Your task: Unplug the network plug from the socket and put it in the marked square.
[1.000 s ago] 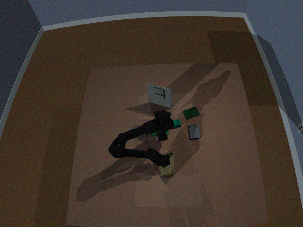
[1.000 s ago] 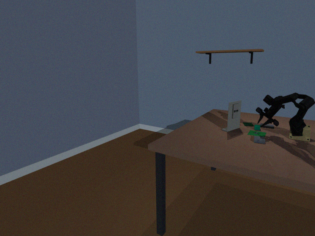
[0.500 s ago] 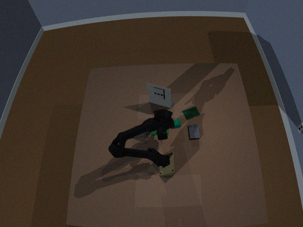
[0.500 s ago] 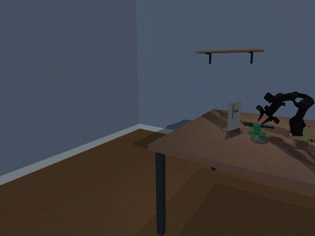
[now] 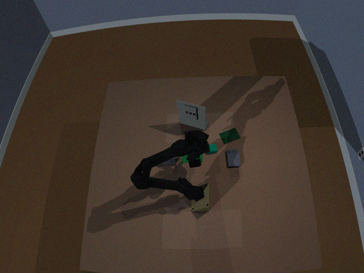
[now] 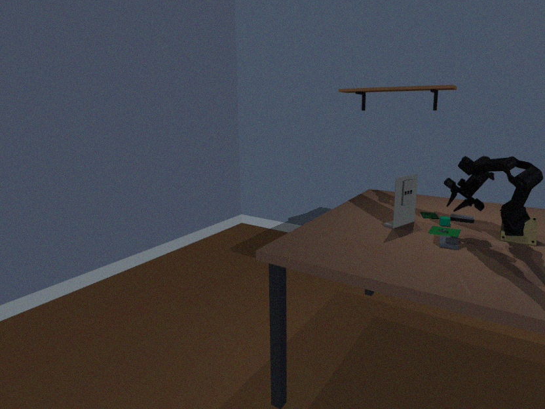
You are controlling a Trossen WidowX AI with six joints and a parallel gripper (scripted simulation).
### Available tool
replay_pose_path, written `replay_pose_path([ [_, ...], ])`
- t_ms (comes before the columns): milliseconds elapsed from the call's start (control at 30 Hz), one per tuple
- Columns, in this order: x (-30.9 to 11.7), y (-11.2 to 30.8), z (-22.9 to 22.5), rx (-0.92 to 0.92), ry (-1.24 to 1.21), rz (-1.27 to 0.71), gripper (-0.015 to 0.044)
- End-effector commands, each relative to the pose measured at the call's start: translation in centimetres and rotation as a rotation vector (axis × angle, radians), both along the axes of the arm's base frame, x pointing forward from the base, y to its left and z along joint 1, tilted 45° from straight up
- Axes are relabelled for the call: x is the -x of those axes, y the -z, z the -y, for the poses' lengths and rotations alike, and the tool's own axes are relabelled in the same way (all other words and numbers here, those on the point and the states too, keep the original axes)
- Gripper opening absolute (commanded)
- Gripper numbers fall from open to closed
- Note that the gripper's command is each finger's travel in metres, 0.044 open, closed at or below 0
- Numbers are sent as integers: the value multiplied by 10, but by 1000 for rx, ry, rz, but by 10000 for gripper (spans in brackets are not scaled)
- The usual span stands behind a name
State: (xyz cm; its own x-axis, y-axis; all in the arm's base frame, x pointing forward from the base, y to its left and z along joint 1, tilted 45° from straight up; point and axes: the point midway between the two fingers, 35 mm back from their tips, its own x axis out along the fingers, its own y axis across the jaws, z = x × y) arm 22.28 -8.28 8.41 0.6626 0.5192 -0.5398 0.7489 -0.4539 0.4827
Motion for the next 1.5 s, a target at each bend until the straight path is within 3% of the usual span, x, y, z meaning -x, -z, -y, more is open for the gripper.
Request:
replay_pose_path([
  [0, 0, -6, 5, 3, -1, 11, 156],
  [1467, 12, -74, 69, 3, 0, 9, 156],
])
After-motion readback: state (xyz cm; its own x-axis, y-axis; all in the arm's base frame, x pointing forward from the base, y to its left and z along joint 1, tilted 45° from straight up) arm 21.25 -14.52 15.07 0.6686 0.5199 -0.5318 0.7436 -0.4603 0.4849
